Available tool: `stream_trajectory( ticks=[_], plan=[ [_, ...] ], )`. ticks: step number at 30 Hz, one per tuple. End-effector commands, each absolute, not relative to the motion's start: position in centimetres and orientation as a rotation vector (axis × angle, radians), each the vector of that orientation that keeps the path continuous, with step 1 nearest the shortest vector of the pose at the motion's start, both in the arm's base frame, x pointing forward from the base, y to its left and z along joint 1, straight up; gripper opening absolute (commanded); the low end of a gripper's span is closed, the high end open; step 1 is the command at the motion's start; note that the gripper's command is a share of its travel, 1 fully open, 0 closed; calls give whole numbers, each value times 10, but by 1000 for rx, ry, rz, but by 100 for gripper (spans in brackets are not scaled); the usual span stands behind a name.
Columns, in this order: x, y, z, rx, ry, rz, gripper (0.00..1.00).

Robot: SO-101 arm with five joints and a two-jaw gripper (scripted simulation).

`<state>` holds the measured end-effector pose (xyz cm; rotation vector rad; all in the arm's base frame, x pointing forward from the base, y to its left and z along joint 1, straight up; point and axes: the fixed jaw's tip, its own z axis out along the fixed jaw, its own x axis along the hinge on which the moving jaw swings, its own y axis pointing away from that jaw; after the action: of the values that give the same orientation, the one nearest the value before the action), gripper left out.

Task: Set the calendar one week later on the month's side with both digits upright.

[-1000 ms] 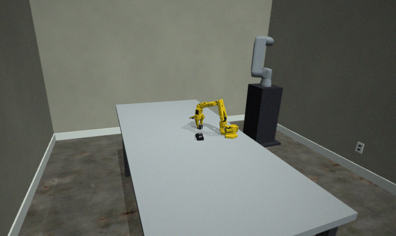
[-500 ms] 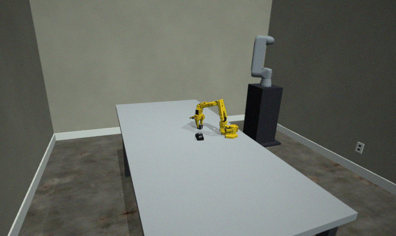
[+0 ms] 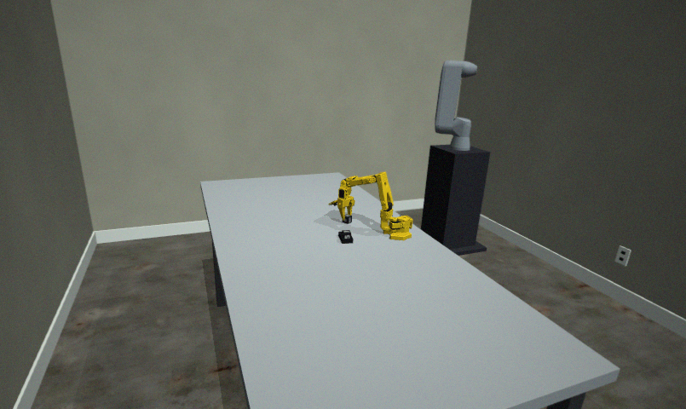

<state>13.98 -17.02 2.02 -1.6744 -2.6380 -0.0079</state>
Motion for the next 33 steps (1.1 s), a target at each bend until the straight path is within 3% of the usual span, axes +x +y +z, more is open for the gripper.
stream_trajectory(
  ticks=[1, 14, 33],
  plan=[
    [145, -179, 46, -1715, -2696, 32, 0],
    [145, -176, 72, -1715, -2696, 31, 0],
    [154, -166, 74, -1624, -2752, 29, 0]
  ],
)
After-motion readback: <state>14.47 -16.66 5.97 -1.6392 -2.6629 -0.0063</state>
